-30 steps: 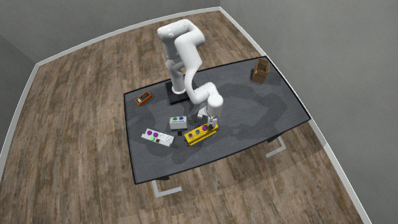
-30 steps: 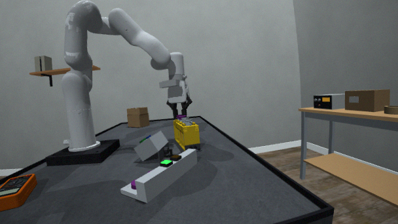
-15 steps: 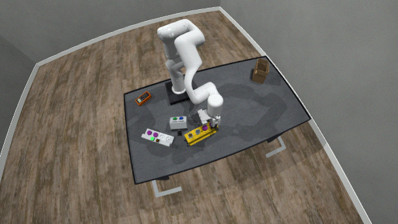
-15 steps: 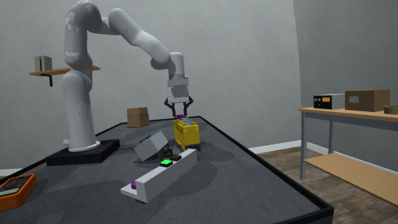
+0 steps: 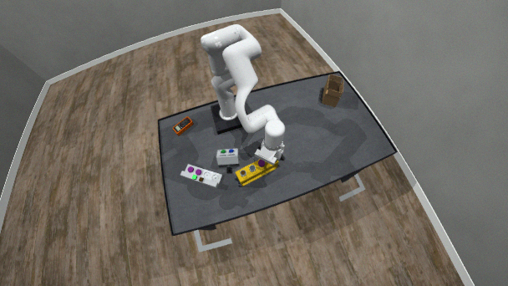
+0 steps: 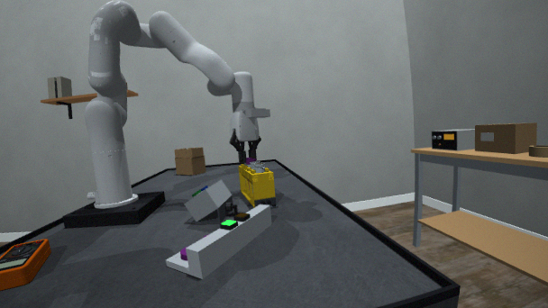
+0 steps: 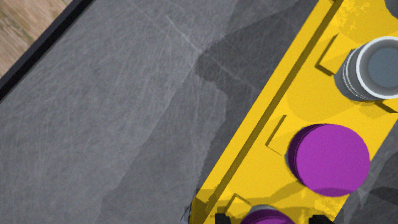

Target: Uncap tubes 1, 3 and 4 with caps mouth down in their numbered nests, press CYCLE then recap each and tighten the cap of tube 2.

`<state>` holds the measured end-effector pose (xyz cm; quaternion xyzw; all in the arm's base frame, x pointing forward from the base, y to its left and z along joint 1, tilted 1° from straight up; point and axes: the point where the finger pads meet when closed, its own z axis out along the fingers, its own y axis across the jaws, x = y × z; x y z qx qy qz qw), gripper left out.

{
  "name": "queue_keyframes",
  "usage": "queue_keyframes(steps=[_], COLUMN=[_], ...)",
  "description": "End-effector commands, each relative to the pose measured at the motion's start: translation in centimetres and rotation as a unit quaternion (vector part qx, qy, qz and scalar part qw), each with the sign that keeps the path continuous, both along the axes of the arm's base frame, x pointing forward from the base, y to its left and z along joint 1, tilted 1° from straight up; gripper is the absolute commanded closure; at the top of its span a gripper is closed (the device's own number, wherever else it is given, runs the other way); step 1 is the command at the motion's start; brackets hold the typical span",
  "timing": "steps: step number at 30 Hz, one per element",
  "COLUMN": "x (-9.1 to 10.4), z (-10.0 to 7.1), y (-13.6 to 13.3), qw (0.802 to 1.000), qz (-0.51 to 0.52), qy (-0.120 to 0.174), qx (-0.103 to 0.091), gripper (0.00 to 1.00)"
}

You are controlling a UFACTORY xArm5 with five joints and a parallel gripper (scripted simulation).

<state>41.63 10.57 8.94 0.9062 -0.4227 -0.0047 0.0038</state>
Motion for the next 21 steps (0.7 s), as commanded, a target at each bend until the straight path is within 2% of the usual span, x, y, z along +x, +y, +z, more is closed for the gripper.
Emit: queue_keyframes(steps=[1,7,8,21], x=[0.11,0.11,0.11,0.11], z=[0.12,0.12,0.12,0.12], y=[0.02,0.02,0.02,0.02], qw=[0.993,0.993,0.993,0.993], qz=[0.115,0.115,0.115,0.115], qy=[0.000,0.000,0.000,0.000], qx=[0.006,0.006,0.006,0.006], gripper=[0.54,0.54,1.00,1.00])
